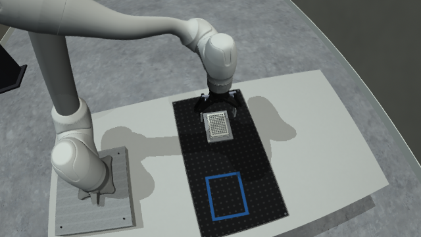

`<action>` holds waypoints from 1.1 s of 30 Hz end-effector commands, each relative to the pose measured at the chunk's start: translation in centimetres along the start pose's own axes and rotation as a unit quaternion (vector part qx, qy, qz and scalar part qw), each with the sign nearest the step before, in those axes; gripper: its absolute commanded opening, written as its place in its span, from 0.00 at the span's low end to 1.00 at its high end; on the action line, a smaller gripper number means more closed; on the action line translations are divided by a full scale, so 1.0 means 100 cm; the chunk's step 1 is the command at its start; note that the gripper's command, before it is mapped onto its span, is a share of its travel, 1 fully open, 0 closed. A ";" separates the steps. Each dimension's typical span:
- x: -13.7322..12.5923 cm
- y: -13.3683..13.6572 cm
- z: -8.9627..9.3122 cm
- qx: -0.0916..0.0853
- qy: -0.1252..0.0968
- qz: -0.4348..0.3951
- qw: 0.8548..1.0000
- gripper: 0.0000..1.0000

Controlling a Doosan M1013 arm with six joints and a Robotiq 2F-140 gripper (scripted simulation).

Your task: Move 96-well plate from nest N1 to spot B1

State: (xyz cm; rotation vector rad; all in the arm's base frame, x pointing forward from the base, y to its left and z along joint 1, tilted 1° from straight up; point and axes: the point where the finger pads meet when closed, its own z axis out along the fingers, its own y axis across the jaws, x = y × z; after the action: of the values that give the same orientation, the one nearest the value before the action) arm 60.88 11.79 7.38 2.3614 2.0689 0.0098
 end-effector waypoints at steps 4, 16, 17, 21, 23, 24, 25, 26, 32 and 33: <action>0.003 0.002 0.000 -0.001 0.002 -0.002 1.000 1.00; 0.003 0.002 0.000 -0.001 0.002 -0.002 1.000 1.00; 0.003 0.002 0.000 -0.001 0.002 -0.002 1.000 1.00; 0.003 0.002 0.000 -0.001 0.002 -0.002 1.000 1.00; 0.003 0.002 0.004 -0.001 0.002 -0.002 1.000 1.00; 0.003 0.002 0.005 -0.001 0.002 -0.002 1.000 1.00; 0.003 0.002 0.007 -0.001 0.002 -0.002 1.000 1.00; 0.003 0.002 0.007 -0.001 0.002 -0.002 1.000 1.00; 0.003 0.002 0.015 -0.001 0.002 -0.002 1.000 1.00; 0.003 0.002 0.017 -0.001 0.002 -0.002 1.000 1.00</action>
State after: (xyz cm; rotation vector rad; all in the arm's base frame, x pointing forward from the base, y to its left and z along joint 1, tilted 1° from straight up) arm 61.16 11.83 6.39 2.3598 2.0674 0.0151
